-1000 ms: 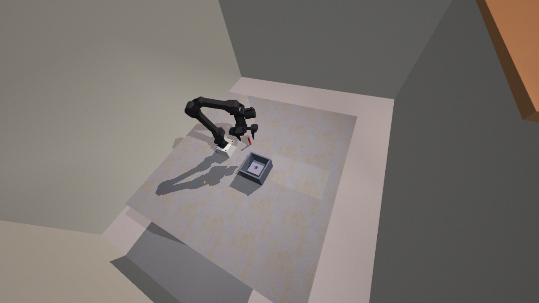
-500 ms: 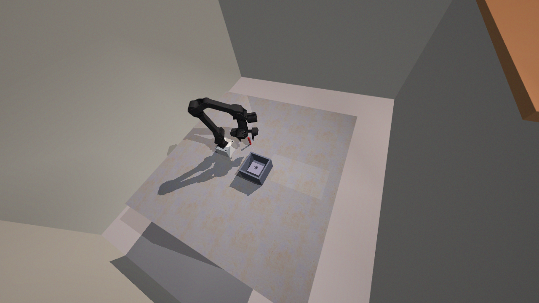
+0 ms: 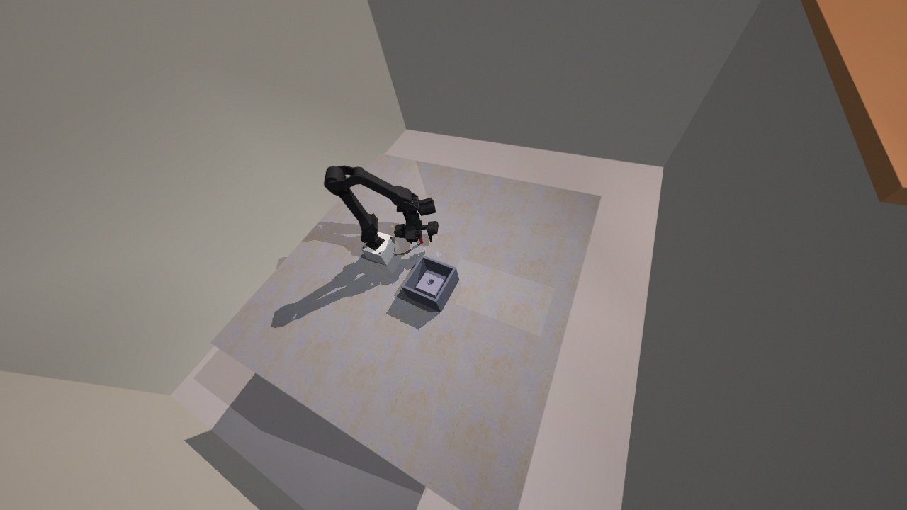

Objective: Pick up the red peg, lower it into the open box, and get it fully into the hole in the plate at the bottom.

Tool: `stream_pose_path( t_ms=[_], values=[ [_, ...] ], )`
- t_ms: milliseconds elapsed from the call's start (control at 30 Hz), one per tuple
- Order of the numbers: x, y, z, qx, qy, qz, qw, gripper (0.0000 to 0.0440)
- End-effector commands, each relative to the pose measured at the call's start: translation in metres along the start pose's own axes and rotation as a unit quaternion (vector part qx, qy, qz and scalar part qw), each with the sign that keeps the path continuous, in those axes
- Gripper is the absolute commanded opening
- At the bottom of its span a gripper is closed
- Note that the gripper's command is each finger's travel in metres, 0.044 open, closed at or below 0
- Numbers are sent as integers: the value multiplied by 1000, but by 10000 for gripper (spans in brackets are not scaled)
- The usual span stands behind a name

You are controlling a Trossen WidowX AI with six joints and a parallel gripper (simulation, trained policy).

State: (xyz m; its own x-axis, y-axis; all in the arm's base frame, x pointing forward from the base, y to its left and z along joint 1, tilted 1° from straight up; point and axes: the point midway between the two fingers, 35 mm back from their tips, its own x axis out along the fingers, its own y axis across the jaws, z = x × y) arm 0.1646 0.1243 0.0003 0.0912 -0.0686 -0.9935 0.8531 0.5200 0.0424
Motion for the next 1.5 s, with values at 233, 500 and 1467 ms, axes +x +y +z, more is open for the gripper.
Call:
stream_pose_path(
  t_ms=[233,500,1467],
  values=[
    [23,-13,-12,9,28,-20,999,260],
    [19,-10,-15,-1,60,-30,998,50],
    [-73,46,50,-75,-32,55,995,0]
  ],
)
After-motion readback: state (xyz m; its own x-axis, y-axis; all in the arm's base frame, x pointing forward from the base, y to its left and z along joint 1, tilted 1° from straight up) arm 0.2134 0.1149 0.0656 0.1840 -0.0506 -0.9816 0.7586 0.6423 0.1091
